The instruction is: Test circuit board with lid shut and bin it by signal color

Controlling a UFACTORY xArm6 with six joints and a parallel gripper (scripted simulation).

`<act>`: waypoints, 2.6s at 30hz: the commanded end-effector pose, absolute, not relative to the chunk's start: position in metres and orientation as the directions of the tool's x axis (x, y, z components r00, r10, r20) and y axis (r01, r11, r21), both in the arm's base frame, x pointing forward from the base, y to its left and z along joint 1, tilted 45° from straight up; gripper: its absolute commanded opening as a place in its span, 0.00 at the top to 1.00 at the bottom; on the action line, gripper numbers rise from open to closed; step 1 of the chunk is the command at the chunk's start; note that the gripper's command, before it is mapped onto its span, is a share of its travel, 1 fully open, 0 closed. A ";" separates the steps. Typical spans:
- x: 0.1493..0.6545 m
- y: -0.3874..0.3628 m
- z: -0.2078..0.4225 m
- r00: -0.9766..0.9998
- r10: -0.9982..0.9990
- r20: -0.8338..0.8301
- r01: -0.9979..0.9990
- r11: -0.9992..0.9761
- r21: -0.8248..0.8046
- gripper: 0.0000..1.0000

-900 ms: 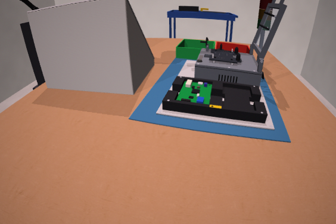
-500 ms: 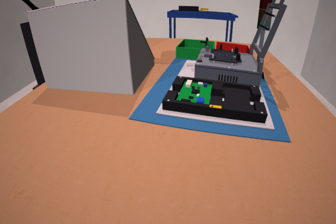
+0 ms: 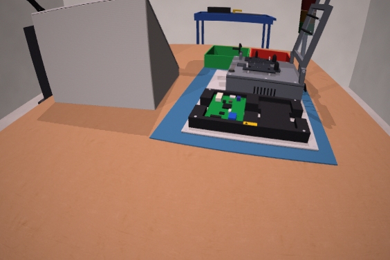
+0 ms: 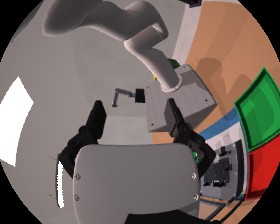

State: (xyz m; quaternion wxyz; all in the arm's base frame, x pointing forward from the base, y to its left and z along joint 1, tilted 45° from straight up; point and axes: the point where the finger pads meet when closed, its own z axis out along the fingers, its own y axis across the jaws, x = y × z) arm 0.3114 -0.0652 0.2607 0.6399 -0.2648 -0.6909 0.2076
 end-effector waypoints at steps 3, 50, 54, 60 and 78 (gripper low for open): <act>0.310 -0.092 0.216 -0.051 0.589 0.807 0.321 0.775 -0.545 0.00; 0.329 -0.289 0.061 0.190 0.686 0.703 0.977 -0.199 -0.070 0.00; 0.329 -0.290 0.061 0.190 0.686 0.703 0.977 -0.200 -0.069 0.00; 0.329 -0.290 0.061 0.190 0.686 0.703 0.977 -0.200 -0.069 0.00; 0.329 -0.289 0.060 0.190 0.686 0.703 0.977 -0.200 -0.069 0.00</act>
